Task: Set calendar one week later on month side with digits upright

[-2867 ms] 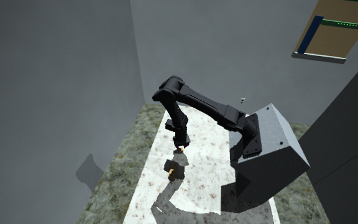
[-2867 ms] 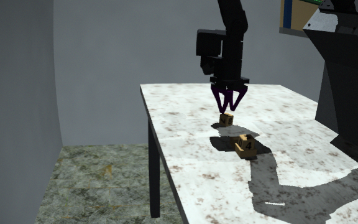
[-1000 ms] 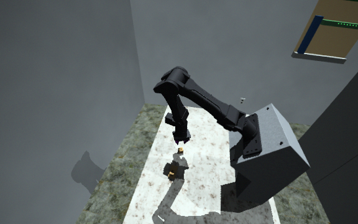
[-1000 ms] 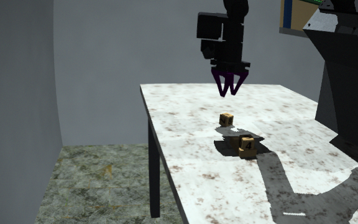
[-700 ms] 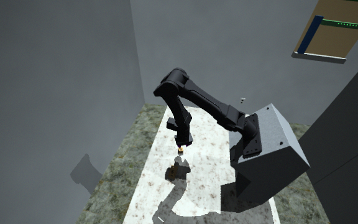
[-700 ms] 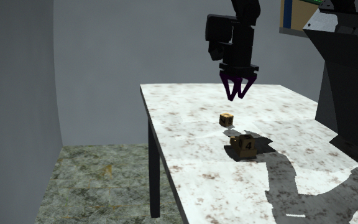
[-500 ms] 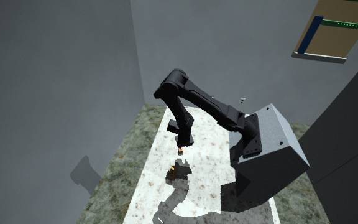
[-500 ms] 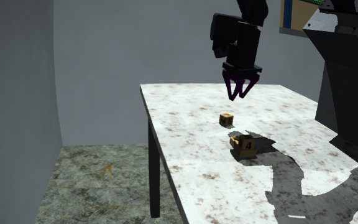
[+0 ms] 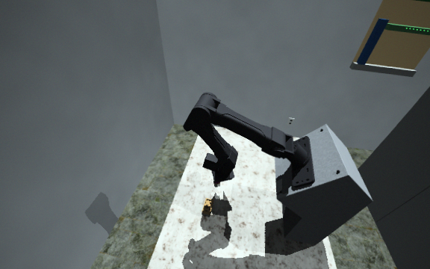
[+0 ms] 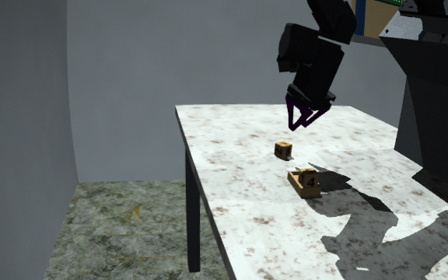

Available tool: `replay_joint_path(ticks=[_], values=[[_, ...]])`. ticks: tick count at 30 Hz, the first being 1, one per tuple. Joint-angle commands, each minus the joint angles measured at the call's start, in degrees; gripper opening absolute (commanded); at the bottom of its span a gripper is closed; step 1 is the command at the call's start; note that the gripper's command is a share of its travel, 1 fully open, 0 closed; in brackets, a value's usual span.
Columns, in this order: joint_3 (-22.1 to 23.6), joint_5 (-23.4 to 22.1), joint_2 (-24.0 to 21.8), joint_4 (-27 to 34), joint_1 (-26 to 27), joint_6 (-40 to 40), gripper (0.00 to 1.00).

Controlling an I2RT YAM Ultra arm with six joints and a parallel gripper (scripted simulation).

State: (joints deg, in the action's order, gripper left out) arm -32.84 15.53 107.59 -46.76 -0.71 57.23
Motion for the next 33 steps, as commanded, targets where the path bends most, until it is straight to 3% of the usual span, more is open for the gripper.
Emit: replay_joint_path(ticks=[1,7,13,16,33], values=[[0.2,6.5,-0.2,-5.9,-0.1,0.6,0.45],[0.0,8.9,1.4,-8.3,-0.9,0.3,0.45],[-1.1,21.6,9.7,-21.1,-5.5,-1.5,0.45],[-1.4,25.3,12.0,-24.7,-6.8,-1.9,0.45],[-1.5,25.6,12.3,-25.1,-7.0,-2.0,0.45]])
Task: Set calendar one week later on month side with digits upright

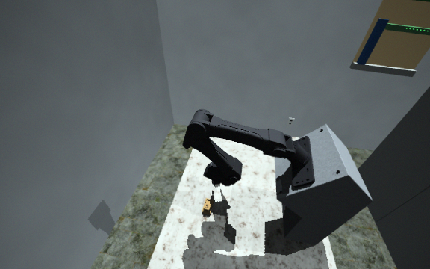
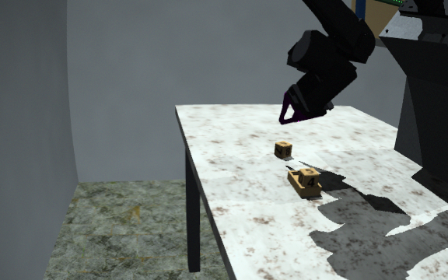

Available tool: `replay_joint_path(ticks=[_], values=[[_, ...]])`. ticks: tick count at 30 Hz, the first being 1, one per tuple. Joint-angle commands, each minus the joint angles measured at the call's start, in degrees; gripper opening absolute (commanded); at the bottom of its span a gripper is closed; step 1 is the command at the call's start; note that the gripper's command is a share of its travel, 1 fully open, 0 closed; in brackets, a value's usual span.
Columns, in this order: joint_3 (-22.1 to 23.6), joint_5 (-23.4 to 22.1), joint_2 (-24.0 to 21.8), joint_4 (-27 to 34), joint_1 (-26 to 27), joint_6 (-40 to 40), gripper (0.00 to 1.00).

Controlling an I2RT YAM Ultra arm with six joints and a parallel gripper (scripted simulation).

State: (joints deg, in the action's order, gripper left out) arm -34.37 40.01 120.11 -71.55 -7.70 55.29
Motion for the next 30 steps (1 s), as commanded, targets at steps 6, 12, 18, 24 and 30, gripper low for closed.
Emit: replay_joint_path(ticks=[6,12,18,24,30], values=[[-0.1,1.1,0.0,-0.3,0.0,0.0,0.45],[-0.8,1.1,0.8,-0.5,0.0,-0.1,0.45],[-2.2,1.1,2.4,-0.7,0.1,-0.1,0.45],[-3.5,1.1,3.8,-0.8,0.1,-0.1,0.45],[-5.9,1.0,6.3,-1.0,0.2,-0.1,0.45]])
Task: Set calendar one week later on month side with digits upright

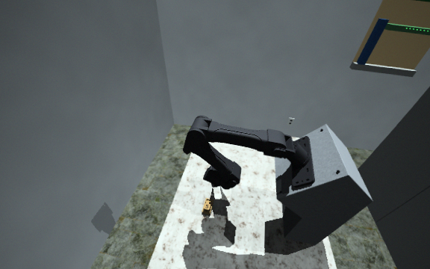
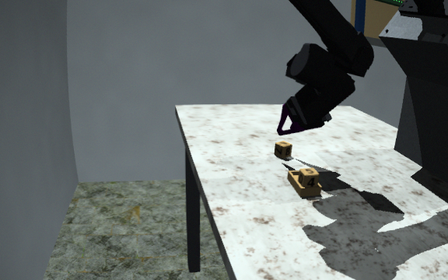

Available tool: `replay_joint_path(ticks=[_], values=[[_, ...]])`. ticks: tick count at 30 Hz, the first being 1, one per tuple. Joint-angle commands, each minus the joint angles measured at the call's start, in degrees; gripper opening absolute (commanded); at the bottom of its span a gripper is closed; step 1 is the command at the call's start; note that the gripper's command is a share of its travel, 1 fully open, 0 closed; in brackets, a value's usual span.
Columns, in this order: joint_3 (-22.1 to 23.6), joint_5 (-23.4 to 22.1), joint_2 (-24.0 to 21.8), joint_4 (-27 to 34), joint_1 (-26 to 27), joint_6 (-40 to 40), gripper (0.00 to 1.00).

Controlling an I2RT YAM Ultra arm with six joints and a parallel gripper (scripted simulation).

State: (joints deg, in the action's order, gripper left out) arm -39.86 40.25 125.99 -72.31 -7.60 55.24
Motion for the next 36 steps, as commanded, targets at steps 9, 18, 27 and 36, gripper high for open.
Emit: replay_joint_path(ticks=[9,18,27,36], values=[[-3.5,0.7,3.5,-0.2,0.1,-0.1,0.45],[-7.0,0.7,6.8,0.1,0.2,-0.1,0.45],[-8.8,0.6,8.4,0.3,0.2,-0.1,0.45],[-9.6,0.6,9.1,0.4,0.2,-0.1,0.45]])
